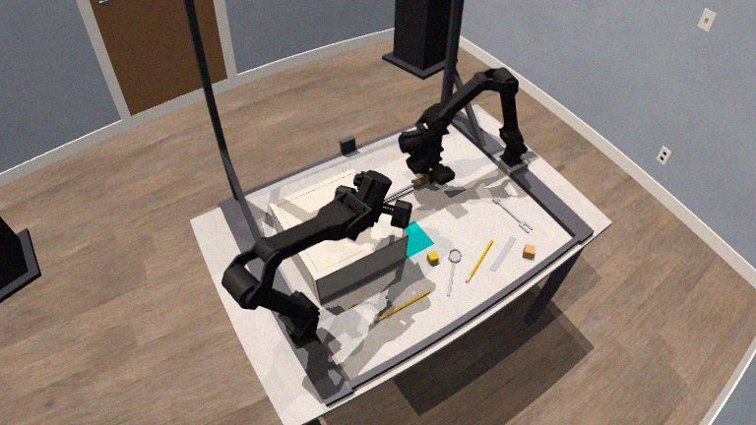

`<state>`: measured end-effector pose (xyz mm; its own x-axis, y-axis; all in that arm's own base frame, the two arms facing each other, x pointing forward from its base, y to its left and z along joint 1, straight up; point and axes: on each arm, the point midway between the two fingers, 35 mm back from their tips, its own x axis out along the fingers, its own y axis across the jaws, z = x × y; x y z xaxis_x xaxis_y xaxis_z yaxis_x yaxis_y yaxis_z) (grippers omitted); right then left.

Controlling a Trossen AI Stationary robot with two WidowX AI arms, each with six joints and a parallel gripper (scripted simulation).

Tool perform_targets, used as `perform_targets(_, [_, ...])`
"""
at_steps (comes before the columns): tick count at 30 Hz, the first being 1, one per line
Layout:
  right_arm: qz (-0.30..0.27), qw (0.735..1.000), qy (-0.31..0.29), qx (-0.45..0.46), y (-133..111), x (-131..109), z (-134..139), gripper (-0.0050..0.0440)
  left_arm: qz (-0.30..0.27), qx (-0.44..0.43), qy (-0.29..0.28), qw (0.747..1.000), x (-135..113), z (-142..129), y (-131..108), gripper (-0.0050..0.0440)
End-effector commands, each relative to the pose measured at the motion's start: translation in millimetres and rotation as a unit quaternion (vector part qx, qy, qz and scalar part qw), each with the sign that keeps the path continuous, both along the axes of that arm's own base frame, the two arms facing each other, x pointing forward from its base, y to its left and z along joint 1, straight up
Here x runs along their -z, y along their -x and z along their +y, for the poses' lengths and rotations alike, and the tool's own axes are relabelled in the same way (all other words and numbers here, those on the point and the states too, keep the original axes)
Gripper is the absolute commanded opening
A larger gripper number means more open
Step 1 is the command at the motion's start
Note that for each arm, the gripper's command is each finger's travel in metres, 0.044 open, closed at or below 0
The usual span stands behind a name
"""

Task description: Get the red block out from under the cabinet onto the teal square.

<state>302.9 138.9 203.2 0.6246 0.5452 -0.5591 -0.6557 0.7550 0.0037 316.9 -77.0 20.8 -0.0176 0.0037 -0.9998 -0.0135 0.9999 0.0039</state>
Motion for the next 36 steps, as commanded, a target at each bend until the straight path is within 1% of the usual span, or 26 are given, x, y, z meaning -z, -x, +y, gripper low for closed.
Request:
perform_targets(1, [-0.013,1.0,-0.004,-0.001,-1,-9,0,0.044,-0.019,0.0,0.003,1.0,-12,0,-21,0.011])
perform_targets(3, [-0.013,1.0,-0.004,-0.001,-1,-9,0,0.044,-0.019,0.0,0.003,1.0,-9,0,-30,0.011])
perform_targets(9, [-0.013,1.0,-0.004,-0.001,-1,-9,0,0.044,-0.02,0.0,0.003,1.0,-13,2,-61,0.011])
perform_targets(16, [-0.013,1.0,-0.004,-0.001,-1,-9,0,0.044,-0.021,0.0,0.003,1.0,-13,3,-90,0.011])
perform_targets(18, [-0.013,1.0,-0.004,-0.001,-1,-9,0,0.044,-0.021,0.0,0.003,1.0,-13,3,-90,0.011])
perform_targets(24, [-0.013,1.0,-0.004,-0.001,-1,-9,0,0.044,-0.021,0.0,0.003,1.0,-11,3,-110,0.011])
perform_targets(30, [-0.013,1.0,-0.004,-0.001,-1,-9,0,0.044,-0.022,-0.001,0.003,1.0,-9,3,-124,0.011])
perform_targets(36, [-0.013,1.0,-0.004,-0.001,-1,-9,0,0.044,-0.023,-0.001,0.003,1.0,-6,1,-129,0.011])
